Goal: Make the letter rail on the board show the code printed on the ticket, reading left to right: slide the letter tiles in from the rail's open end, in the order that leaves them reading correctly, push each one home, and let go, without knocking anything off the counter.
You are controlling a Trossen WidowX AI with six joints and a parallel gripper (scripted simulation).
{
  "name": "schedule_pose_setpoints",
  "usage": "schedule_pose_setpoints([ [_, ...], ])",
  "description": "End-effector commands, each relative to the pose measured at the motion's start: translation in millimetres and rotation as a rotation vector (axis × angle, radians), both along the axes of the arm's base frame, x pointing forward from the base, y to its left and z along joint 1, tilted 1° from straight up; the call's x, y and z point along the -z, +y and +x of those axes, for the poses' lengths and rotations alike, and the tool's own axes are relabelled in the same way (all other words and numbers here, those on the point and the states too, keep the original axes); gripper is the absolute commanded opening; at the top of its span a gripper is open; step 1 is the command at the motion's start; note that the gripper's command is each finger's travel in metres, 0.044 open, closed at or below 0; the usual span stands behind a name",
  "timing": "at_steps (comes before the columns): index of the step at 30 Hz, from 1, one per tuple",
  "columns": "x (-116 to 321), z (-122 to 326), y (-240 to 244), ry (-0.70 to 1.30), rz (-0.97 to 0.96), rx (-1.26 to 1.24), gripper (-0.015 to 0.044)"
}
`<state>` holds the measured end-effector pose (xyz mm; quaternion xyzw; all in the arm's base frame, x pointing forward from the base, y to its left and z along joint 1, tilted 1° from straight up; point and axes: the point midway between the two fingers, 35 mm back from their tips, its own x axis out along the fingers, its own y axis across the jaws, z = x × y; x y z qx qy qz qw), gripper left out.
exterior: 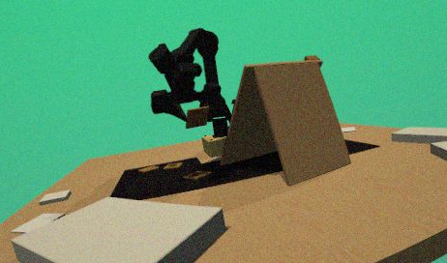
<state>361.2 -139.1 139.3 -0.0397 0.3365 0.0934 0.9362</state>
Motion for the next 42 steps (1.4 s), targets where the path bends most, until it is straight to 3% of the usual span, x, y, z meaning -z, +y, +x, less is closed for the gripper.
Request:
schedule_pose_setpoints([
  [1,0,0,2,-0.004,-0.002,-0.008,0.0],
  [42,1,-5,22,-0.004,0.0,-0.008,0.0],
])
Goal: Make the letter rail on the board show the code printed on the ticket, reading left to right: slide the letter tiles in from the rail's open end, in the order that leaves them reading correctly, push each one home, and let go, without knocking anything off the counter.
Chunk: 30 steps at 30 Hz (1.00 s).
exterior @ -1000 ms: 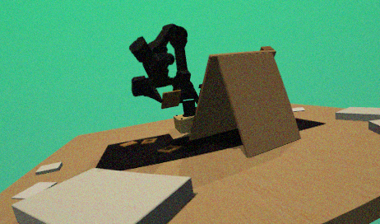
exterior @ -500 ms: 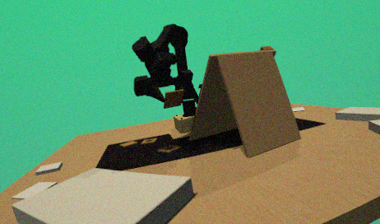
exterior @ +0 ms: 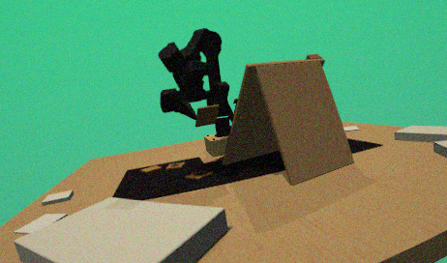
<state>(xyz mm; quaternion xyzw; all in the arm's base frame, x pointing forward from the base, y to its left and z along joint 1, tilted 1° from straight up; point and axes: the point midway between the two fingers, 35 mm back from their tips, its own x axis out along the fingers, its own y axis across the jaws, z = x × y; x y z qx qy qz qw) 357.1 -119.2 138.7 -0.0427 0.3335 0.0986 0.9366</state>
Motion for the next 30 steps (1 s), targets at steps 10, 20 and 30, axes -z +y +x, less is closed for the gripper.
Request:
schedule_pose_setpoints([
  [10,0,-2,7,0.002,0.002,0.004,0.0],
  [20,0,-2,12,0.002,0.002,0.004,0.0],
  [30,0,-3,17,0.002,0.003,0.004,0.0],
])
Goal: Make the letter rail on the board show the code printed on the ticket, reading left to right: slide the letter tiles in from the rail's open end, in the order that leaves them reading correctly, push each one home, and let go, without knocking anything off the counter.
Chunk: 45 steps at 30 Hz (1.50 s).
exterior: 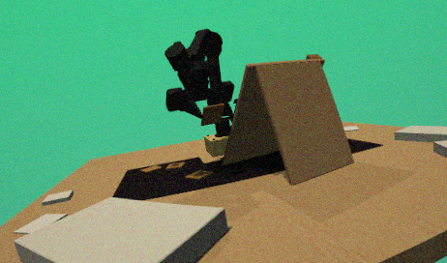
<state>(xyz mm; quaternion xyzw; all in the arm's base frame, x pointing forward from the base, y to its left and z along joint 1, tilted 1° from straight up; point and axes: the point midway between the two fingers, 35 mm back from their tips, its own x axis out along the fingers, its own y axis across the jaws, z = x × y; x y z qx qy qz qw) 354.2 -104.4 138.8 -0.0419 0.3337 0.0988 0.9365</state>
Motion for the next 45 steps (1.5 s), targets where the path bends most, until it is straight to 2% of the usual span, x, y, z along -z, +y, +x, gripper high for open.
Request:
schedule_pose_setpoints([
  [1,0,-1,3,0.002,0.001,0.004,0.0],
  [45,0,-5,24,0.002,0.003,0.004,0.0],
])
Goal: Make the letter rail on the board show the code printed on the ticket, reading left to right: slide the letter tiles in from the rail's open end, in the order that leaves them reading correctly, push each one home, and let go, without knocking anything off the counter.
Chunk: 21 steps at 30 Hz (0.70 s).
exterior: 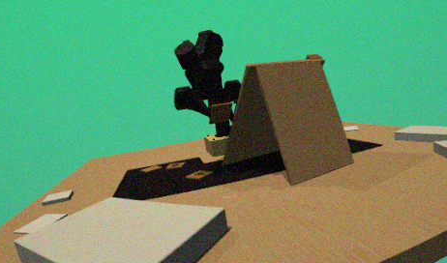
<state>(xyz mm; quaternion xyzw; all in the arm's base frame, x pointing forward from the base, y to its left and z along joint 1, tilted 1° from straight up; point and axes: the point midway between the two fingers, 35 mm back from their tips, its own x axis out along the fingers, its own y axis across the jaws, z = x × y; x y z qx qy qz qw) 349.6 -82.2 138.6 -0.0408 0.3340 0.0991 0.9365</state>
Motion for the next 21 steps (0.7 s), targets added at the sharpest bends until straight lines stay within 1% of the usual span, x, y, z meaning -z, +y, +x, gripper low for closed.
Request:
schedule_pose_setpoints([
  [1,0.3,-0.5,2.7,0.001,0.001,0.003,0.0],
  [21,0.3,-2.5,12.6,0.001,0.002,0.003,0.0],
])
